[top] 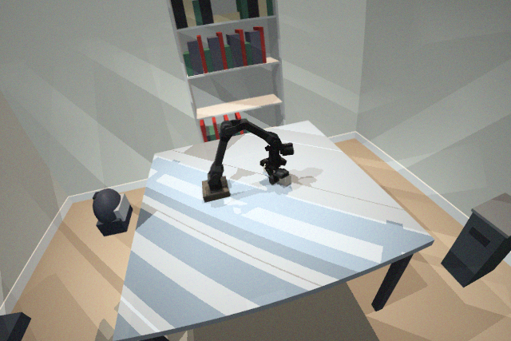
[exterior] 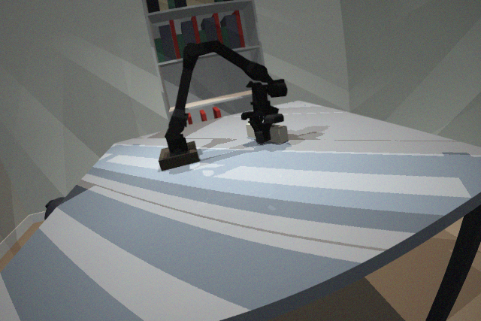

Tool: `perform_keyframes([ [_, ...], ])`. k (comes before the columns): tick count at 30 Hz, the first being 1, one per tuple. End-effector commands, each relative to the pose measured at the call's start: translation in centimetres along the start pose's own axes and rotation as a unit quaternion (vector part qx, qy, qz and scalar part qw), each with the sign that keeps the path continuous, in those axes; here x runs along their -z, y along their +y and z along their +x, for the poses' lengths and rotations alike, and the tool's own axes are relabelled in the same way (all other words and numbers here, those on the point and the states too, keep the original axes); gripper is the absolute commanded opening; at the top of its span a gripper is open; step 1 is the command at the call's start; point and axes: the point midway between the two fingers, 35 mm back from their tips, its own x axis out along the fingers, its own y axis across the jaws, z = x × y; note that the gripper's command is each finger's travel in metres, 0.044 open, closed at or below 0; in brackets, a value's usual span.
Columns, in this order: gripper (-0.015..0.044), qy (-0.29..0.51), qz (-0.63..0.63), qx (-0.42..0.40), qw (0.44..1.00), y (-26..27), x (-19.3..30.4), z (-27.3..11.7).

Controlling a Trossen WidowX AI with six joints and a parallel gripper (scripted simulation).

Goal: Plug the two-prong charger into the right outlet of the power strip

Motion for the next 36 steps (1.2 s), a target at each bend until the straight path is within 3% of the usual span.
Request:
perform_keyframes([
  [1, 0.0105, -0.001, 0.000, 0.001, 1.000, -0.02, -0.05, 0.00],
  [14, 0.0440, -0.001, 0.000, 0.001, 1.000, -0.02, -0.04, 0.00],
  [36, 0.0440, -0.008, 0.000, 0.002, 1.000, -0.02, 0.56, 0.06],
])
